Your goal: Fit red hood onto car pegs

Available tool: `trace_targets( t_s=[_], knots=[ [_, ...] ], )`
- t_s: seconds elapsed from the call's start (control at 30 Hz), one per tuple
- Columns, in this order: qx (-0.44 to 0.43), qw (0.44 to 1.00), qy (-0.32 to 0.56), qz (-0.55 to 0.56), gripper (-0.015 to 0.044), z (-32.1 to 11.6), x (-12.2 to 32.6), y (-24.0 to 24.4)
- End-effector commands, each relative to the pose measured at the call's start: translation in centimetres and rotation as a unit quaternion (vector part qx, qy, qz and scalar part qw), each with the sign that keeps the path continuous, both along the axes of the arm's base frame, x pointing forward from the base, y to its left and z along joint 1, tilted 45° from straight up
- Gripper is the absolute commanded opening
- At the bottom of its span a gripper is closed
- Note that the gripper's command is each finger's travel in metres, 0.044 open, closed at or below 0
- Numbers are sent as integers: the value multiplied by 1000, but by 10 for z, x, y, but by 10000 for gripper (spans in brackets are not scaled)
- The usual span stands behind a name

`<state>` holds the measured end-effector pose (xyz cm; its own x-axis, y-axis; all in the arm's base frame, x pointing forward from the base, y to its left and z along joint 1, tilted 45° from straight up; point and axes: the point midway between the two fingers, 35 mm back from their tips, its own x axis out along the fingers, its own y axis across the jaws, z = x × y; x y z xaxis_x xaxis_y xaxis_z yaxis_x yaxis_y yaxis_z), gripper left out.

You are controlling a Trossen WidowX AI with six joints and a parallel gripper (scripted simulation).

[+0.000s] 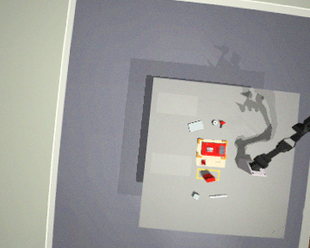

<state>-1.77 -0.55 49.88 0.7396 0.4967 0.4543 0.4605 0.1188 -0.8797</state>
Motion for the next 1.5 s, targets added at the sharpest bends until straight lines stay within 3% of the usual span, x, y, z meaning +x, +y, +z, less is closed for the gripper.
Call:
trace_targets(
  t_s=[0.0,0.27,0.53,0.77,1.03,1.3,1.47],
  knots=[
    [-3,1000,3,-1,414,0,3,1],
    [-131,982,131,-35,204,-11,116,63],
    [-285,930,226,-44,0,-64,219,130],
    [-433,844,312,-50,0,-146,289,177],
    [-600,698,388,-36,0,-269,338,216],
    [-712,550,436,-18,0,-382,357,223],
    [-793,421,440,18,0,-459,355,216]
  ],
)
